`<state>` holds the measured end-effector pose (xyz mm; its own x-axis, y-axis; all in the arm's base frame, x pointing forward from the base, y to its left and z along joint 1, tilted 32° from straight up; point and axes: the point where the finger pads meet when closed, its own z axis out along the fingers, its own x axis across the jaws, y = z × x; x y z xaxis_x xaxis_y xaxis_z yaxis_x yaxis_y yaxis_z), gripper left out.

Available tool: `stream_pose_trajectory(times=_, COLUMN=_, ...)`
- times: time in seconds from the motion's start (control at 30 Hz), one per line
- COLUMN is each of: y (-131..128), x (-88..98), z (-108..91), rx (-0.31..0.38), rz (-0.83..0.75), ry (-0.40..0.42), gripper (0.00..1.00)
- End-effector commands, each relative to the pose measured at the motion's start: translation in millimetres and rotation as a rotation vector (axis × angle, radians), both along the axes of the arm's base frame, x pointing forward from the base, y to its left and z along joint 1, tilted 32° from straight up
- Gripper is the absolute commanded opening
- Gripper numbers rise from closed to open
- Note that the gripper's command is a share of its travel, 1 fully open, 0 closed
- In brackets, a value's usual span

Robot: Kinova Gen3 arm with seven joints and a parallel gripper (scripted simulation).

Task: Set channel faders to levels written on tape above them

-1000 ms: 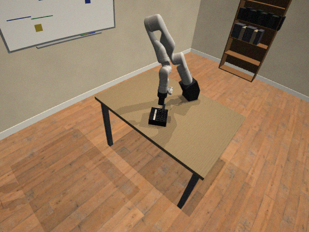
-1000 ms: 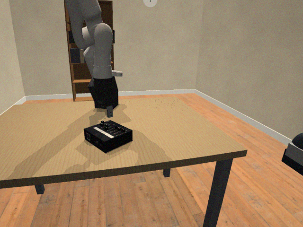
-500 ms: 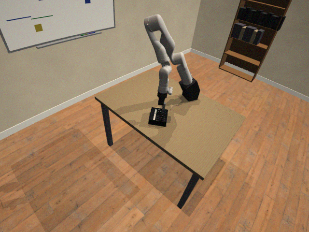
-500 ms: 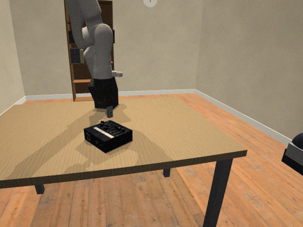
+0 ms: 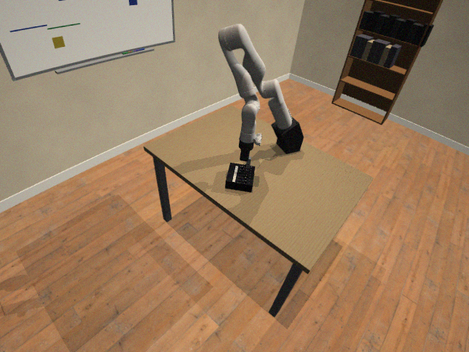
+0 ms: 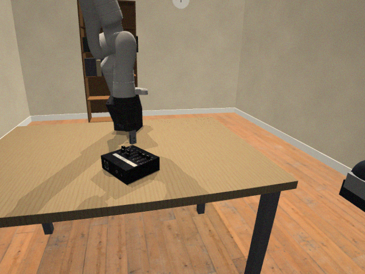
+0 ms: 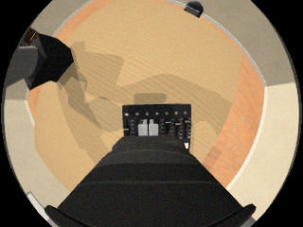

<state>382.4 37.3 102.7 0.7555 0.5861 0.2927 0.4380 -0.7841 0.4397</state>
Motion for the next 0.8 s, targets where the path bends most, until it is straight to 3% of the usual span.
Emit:
stream_pose_trajectory(times=0.0, y=-1, x=-0.5, z=-2.6, rx=-0.002, rz=-0.002, ry=0.004, gripper=0.0)
stream_pose_trajectory(times=0.77, y=-4, x=5.1, z=-13.9, rx=-0.002, rz=-0.002, ry=0.004, gripper=0.0)
